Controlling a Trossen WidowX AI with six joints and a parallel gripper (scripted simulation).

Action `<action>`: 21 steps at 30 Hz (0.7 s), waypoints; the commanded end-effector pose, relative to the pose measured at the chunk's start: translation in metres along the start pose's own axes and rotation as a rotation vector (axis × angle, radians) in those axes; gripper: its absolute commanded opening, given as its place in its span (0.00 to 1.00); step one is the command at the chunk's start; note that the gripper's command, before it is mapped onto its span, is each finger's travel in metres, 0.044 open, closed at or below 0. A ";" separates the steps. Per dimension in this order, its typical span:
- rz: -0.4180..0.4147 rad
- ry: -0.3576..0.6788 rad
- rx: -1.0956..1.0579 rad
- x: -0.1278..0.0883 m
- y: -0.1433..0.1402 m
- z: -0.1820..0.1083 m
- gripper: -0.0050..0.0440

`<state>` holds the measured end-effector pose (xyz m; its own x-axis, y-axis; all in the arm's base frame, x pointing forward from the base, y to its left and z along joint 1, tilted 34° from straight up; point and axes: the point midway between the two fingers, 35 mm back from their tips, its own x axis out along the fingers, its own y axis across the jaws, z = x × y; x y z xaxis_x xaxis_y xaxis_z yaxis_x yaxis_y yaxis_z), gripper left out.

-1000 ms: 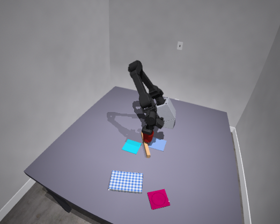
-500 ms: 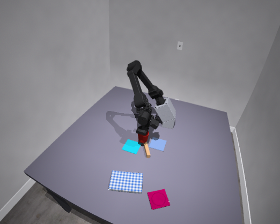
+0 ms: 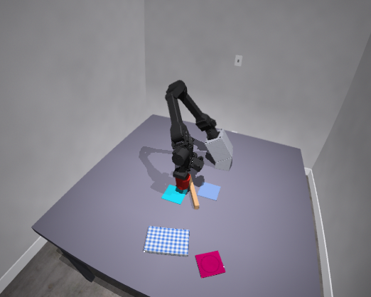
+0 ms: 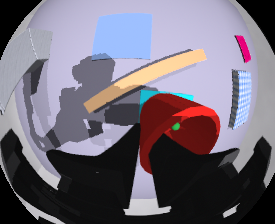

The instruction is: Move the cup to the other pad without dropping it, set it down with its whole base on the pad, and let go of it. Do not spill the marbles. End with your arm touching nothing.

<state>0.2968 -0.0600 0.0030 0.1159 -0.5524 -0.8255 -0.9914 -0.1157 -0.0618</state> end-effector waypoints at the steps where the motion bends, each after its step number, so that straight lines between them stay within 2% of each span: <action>1: -0.007 -0.002 0.002 -0.003 -0.008 -0.012 0.10; 13: -0.007 -0.001 0.002 -0.005 -0.019 -0.033 0.10; 21: -0.007 -0.002 0.002 0.003 -0.019 -0.033 0.10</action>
<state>0.3176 -0.0838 0.0241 0.1257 -0.5520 -0.8243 -0.9906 -0.1147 -0.0742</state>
